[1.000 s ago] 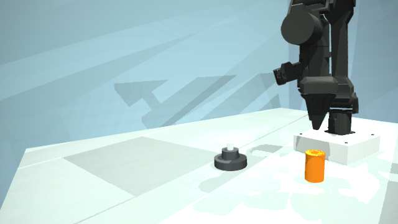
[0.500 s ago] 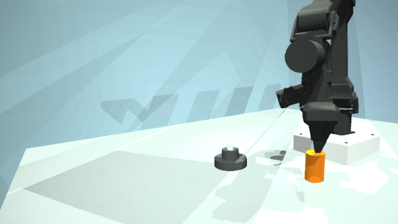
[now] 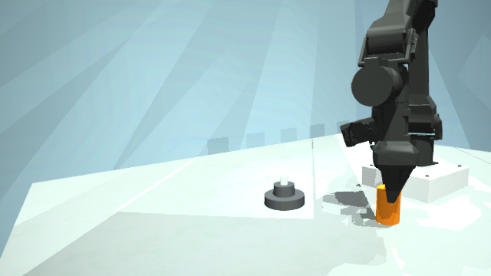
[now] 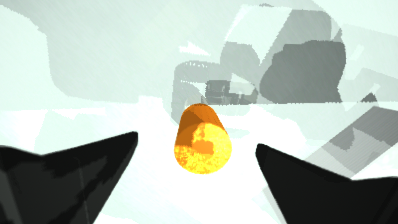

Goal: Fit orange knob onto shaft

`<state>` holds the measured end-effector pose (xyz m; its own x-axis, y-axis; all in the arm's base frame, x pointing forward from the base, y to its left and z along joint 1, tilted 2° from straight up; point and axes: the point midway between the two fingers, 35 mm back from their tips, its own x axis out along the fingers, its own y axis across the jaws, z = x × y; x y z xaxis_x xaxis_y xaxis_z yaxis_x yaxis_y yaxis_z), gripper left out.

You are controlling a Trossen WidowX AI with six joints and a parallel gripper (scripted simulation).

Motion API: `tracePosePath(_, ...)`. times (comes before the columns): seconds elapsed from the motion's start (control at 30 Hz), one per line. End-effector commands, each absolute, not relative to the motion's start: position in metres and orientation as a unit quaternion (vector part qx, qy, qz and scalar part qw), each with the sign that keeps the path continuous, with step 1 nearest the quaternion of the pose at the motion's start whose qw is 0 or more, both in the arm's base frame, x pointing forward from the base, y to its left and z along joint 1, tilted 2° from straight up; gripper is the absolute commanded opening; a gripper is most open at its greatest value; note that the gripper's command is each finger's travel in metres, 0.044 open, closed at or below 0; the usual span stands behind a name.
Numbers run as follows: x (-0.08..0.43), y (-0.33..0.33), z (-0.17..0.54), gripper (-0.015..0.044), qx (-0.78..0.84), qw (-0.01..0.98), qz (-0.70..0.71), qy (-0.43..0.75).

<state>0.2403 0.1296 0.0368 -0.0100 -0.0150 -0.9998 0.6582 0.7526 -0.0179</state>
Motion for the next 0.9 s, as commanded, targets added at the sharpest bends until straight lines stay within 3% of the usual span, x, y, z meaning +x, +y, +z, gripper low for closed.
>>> tracePosePath(0.0, 0.24, 0.129, 0.03, 0.044, 0.243, 0.66, -0.258, 0.662)
tracePosePath(0.83, 0.237, 0.127, -0.007, 0.044, 0.243, 0.66, -0.258, 0.662)
tracePosePath(0.87, 0.237, 0.127, -0.007, 0.0414, 0.243, 0.66, -0.258, 0.662)
